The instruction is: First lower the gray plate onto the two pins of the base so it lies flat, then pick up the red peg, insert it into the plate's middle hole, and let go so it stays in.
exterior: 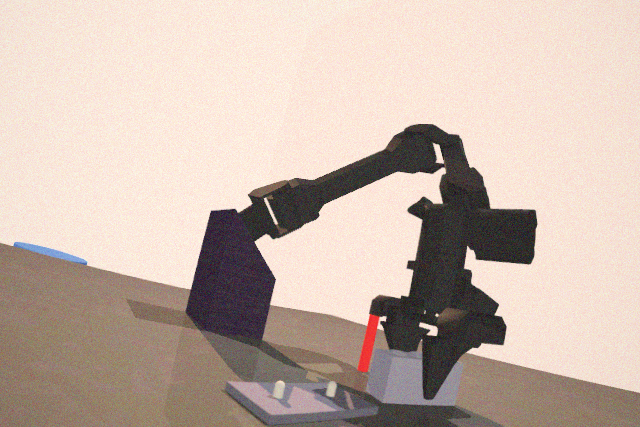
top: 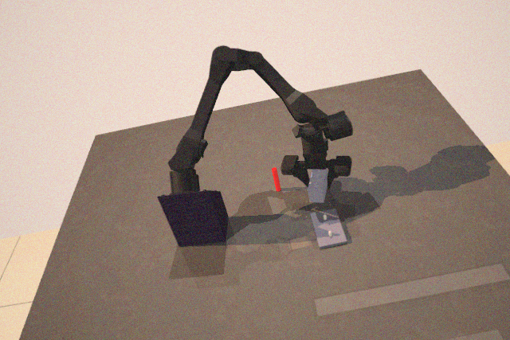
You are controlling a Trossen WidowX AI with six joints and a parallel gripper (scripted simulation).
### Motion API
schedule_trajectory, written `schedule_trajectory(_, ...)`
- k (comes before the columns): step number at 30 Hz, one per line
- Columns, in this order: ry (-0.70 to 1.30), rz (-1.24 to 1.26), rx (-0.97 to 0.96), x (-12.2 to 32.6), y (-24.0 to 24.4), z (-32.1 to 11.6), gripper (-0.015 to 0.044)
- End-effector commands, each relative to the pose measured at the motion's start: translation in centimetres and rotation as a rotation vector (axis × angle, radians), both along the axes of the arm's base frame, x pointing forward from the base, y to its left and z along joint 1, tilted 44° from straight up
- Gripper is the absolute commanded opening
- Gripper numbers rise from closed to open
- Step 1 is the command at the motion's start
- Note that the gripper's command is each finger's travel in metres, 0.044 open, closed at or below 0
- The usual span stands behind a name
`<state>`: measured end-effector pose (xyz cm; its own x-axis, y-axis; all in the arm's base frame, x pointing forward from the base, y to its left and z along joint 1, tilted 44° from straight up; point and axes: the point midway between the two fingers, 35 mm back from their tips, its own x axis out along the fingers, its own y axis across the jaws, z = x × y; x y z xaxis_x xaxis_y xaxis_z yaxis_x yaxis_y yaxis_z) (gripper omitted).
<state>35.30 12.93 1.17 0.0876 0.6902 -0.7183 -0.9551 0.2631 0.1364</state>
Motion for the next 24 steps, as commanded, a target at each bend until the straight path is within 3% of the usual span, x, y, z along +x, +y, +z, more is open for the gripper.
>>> schedule_trajectory(1,0.006,-0.003,-0.003,-0.1,0.0,-0.2,0.0118)
schedule_trajectory(12,0.006,-0.003,-0.003,-0.1,0.0,-0.2,0.0045)
schedule_trajectory(14,0.006,-0.003,-0.003,-0.1,-0.1,-0.1,0.0)
schedule_trajectory(24,0.006,-0.003,-0.01,0.1,-2.0,1.9,0.0)
